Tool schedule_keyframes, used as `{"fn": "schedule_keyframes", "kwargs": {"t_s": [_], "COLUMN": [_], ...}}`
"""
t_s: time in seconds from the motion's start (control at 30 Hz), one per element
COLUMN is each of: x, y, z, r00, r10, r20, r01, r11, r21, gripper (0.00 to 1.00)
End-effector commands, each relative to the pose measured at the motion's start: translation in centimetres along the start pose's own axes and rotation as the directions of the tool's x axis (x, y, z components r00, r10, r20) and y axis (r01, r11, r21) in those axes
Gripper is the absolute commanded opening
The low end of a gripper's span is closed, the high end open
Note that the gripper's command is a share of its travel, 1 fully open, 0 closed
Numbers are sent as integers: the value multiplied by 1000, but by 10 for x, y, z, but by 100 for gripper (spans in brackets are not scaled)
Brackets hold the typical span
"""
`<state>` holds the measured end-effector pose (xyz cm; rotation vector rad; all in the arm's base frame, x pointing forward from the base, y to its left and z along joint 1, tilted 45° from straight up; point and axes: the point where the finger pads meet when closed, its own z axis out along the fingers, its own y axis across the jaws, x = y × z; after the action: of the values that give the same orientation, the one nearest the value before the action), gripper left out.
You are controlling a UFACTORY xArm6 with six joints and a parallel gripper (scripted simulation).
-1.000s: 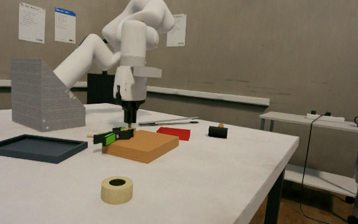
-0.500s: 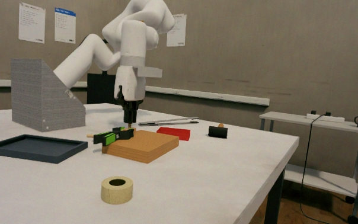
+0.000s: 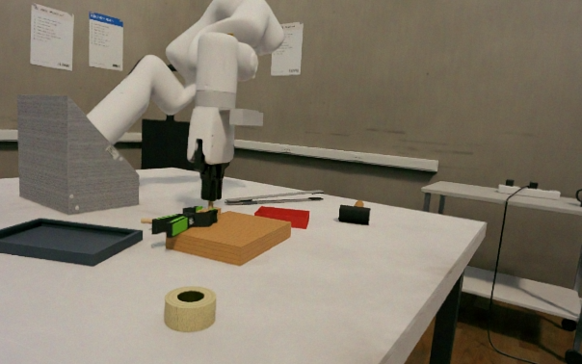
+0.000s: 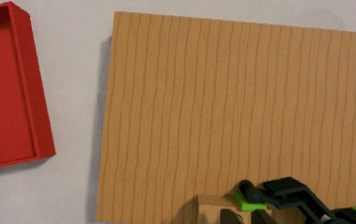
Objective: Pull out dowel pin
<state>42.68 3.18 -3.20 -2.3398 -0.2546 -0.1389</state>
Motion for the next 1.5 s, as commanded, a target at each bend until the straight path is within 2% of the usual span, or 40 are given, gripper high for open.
{"fn": "schedule_keyframes", "kwargs": {"t_s": [0.0, 0.73, 1.47], "x": [1, 1, 1], "y": [0, 0, 0], "z": [-1, -1, -2], "r00": [999, 973, 914], "r10": [-48, -232, -406], "r20": [-4, -3, -3], "r01": [48, 232, 406], "r11": [999, 973, 914], "r21": [-2, -2, -3], "gripper": [0, 0, 0]}}
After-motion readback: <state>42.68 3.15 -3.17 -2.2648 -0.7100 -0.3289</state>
